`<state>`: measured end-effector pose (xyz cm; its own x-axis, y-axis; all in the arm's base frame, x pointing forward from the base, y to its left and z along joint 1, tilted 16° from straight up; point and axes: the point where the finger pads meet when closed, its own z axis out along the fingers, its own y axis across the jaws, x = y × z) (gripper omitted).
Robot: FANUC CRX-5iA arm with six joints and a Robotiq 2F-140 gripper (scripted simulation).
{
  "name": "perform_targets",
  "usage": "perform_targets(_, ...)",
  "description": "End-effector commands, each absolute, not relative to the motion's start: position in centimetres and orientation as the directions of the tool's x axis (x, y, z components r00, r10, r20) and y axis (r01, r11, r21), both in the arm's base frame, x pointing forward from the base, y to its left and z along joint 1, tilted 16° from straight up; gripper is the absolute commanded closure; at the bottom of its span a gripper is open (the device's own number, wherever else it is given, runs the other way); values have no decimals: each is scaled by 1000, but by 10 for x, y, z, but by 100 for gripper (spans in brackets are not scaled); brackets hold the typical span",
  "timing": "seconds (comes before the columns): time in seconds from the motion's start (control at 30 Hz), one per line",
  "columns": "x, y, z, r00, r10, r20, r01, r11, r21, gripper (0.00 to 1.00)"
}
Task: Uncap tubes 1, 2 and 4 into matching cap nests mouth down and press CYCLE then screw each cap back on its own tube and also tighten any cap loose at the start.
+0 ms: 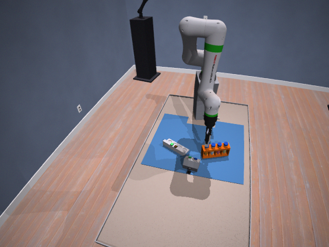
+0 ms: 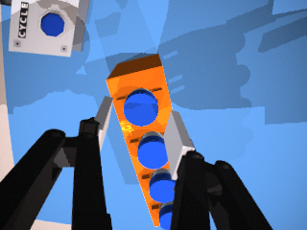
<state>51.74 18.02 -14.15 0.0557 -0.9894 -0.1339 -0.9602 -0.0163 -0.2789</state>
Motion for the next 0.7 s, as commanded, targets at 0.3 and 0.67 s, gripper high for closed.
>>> perform_targets(0.3,501,200,-124,-190,-966,-178,-950,226,-214,65)
perform_targets(0.67,488,223,-125,-622,-739,-259,-743,661,-103,65)
